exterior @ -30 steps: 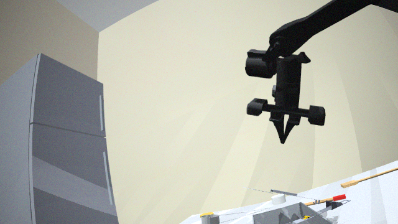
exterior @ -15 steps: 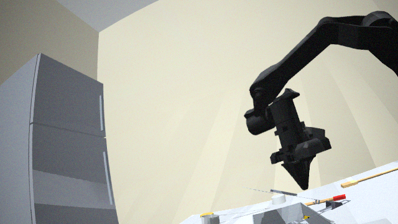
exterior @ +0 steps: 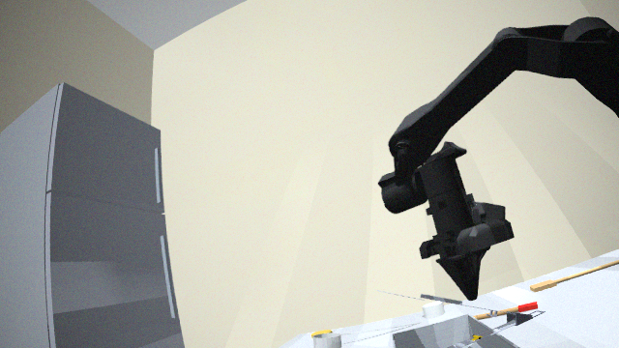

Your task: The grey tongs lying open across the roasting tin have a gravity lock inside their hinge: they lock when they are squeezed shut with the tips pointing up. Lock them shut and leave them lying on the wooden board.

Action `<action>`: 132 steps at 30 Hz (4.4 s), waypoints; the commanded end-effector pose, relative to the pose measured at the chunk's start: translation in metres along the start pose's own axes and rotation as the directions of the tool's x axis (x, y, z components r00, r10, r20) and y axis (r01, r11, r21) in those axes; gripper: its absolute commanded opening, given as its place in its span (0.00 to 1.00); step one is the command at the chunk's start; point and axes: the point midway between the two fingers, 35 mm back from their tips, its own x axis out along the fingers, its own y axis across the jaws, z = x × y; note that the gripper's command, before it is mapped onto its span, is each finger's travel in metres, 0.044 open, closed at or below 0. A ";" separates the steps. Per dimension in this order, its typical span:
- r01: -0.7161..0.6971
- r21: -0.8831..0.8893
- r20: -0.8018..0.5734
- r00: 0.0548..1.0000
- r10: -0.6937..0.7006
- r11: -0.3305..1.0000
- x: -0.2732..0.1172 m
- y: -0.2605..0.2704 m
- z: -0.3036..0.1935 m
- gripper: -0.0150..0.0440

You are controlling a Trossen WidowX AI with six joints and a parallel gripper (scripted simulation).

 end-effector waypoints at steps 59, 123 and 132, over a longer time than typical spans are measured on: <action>0.006 0.005 -0.001 1.000 -0.006 1.000 0.049 0.036 -0.002 0.00; -0.012 0.087 -0.034 0.999 0.015 0.996 -0.029 0.083 0.001 0.40; -0.032 0.096 -0.060 0.997 0.038 0.995 -0.043 0.084 0.003 0.80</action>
